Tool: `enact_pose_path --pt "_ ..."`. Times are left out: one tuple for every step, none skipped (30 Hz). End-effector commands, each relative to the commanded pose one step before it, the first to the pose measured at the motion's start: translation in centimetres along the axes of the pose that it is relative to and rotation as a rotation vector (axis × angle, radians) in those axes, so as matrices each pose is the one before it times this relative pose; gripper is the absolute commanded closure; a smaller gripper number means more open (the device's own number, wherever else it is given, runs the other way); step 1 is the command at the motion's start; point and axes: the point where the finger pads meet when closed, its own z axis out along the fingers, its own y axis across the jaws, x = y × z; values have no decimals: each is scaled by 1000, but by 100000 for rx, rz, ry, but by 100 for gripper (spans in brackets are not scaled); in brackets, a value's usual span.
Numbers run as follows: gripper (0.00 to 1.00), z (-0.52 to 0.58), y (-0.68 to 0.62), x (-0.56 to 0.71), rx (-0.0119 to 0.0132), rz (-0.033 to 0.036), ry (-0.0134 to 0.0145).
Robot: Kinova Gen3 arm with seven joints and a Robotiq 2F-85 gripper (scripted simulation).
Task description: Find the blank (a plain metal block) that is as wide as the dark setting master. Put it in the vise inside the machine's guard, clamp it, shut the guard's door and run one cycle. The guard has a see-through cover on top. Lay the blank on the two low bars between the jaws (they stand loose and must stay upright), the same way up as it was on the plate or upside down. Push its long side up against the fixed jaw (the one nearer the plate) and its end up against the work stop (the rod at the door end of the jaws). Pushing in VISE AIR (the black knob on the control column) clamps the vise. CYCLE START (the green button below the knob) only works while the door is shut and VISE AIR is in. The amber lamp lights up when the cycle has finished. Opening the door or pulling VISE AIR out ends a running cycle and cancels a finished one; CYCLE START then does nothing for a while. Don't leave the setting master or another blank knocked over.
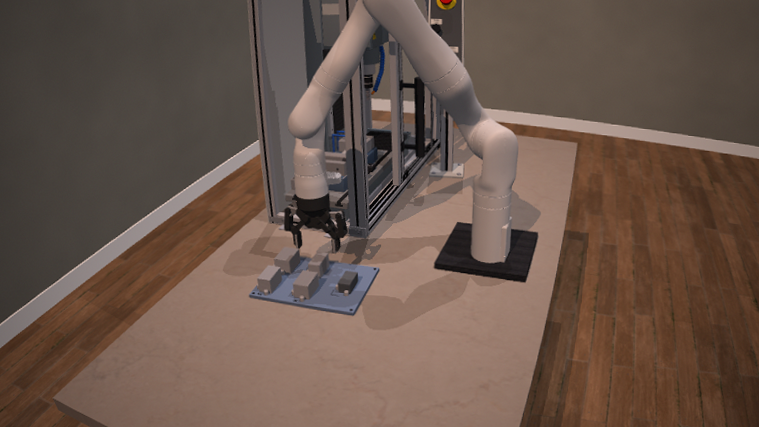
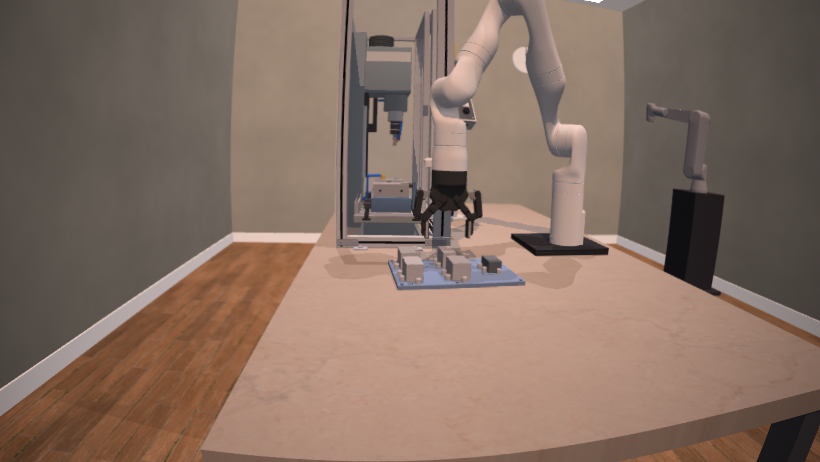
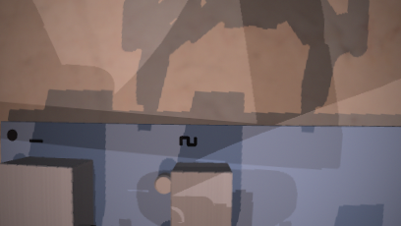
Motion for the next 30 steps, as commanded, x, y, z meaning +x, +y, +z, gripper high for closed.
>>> enact_pose_path --pt "0 -39 -45 -23 141 -1 -89" --pt "0 0 0 0 0 0 0" --pt "0 0 0 0 0 0 0" --pt "0 0 0 0 0 0 0" --pt "0 0 0 0 0 0 0" --pt "0 200 0 0 2 0 0" --pt "0 202 1 0 -1 0 1" --pt "0 202 1 0 -1 0 1" --pt "0 202 1 0 -1 0 1" --pt "0 202 1 0 -1 0 1" --pt "0 0 0 0 0 0 0" --pt "0 0 0 0 0 0 0" --pt "0 0 0 0 0 0 0" --pt "0 0 0 0 0 0 0" --pt "0 0 0 0 0 0 0" --pt "0 0 0 0 0 0 0" --pt "0 0 0 0 0 0 0" --pt "0 0 0 0 0 0 0" --pt "0 0 0 0 0 0 0" --pt "0 0 0 0 0 0 0" --pt "0 0 0 0 0 0 0" --pt "0 0 0 0 0 0 0" --pt "0 100 0 0 1 0 0" --pt "0 100 0 0 0 0 0" --pt "0 100 0 0 0 0 0" --pt "0 100 0 0 0 0 0" --pt "0 100 0 0 0 0 0" --pt "0 0 0 0 0 0 0" --pt "0 0 0 0 0 0 0" --pt "0 0 0 0 0 0 0"
